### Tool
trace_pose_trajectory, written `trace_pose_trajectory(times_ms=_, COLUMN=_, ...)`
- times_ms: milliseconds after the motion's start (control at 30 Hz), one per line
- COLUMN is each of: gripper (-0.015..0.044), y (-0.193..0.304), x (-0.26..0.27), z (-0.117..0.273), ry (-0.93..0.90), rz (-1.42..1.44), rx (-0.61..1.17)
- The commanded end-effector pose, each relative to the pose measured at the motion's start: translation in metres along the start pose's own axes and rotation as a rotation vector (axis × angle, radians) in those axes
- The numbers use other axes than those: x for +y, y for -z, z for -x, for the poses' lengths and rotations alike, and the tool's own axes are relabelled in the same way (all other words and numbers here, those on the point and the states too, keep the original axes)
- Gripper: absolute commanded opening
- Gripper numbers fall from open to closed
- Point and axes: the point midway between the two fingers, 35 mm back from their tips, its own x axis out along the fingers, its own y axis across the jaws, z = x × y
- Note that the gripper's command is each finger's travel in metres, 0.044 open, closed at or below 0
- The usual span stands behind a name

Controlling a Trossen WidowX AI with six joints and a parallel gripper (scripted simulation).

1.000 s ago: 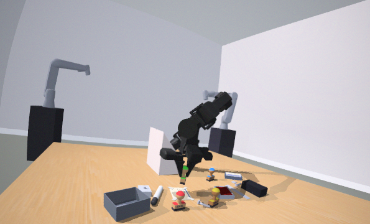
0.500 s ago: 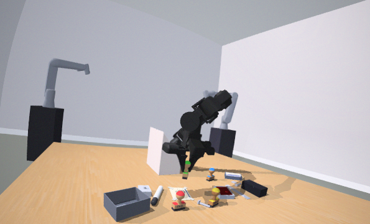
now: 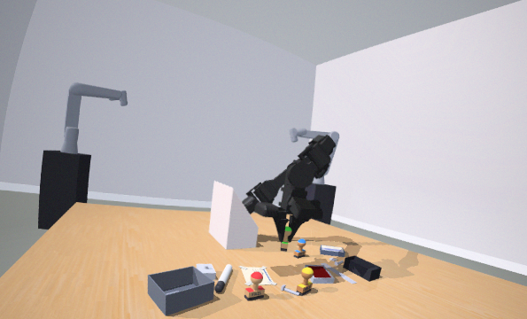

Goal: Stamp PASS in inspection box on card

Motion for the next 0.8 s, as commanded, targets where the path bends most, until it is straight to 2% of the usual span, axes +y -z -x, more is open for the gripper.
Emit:
trace_pose_trajectory(times_ms=0, gripper=0.0000, y=0.009, x=0.022, z=-0.001, ry=-0.009, rz=-0.004, rx=0.003)
trace_pose_trajectory(times_ms=300, gripper=0.0000, y=0.011, x=0.029, z=-0.003, ry=-0.010, rz=-0.004, rx=0.004)
trace_pose_trajectory(times_ms=767, gripper=0.0000, y=0.010, x=0.029, z=-0.026, ry=-0.007, rz=-0.004, rx=0.003)
